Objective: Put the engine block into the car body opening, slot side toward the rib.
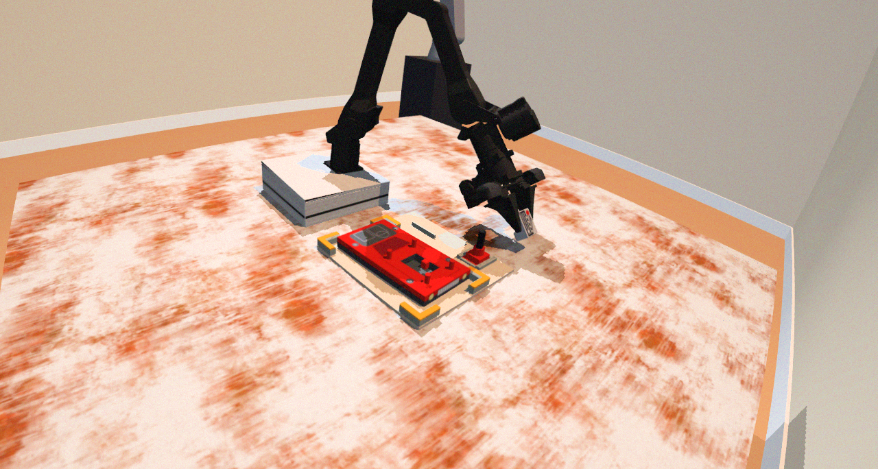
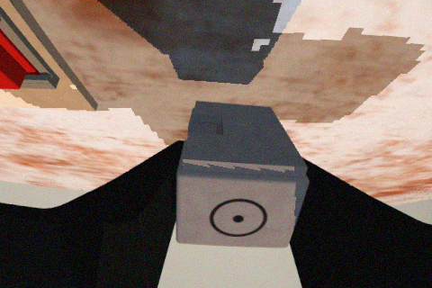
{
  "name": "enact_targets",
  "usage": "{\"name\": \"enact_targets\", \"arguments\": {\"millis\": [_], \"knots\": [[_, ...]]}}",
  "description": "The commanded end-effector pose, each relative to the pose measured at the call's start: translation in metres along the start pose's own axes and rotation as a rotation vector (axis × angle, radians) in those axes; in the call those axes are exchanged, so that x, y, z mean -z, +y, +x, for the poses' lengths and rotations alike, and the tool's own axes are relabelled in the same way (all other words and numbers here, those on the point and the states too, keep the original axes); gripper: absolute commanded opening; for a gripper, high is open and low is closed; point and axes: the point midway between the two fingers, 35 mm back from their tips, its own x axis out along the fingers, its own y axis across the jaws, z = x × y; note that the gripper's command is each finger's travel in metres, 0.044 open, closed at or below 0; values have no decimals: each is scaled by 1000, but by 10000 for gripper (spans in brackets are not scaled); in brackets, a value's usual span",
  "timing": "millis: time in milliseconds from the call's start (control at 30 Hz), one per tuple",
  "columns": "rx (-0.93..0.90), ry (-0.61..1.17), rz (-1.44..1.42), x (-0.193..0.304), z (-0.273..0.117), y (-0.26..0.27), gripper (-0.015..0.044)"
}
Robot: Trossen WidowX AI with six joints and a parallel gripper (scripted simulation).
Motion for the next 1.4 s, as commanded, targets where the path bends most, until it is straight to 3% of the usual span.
{"name": "enact_targets", "arguments": {"millis": [0, 667, 1200, 1367], "knots": [[-10, -12, -1, -8, 4, 3, 0], [-10, -12, -1, -14, 15, 1, 0], [-2, 3, 0, -13, 14, 0, 420], [-2, 3, 0, -13, 14, 0, 440]]}}
